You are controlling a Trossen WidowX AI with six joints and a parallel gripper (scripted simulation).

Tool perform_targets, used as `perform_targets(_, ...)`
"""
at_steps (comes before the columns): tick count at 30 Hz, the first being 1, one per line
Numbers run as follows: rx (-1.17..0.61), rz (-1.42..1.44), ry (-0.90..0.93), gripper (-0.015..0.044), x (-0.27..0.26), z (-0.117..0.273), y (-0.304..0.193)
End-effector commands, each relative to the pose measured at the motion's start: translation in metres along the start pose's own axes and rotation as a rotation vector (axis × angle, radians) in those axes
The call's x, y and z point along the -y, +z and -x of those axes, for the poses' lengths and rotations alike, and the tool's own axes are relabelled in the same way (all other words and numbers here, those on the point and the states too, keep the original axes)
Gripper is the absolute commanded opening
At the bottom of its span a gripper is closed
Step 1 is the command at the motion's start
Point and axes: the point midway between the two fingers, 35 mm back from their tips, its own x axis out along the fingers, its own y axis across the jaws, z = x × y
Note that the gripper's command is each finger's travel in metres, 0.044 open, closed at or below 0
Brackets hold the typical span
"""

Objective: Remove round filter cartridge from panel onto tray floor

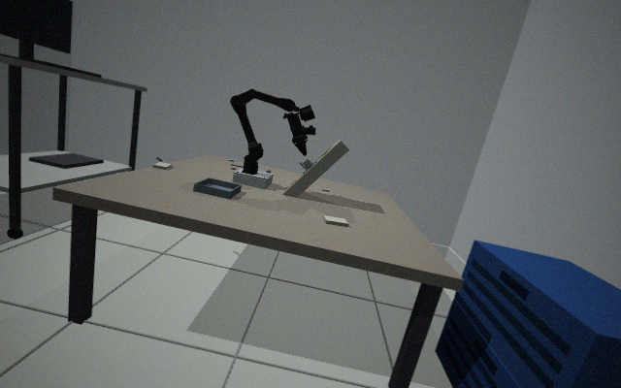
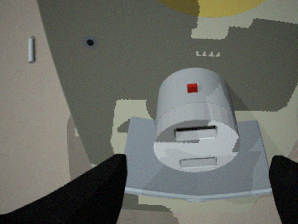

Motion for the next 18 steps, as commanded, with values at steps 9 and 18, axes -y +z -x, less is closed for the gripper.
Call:
perform_targets(9, -0.004, -0.009, -0.004, 0.0305, 0.001, -0.021, 0.000)
perform_targets(18, -0.003, -0.009, -0.004, 0.0305, 0.001, -0.035, -0.001)
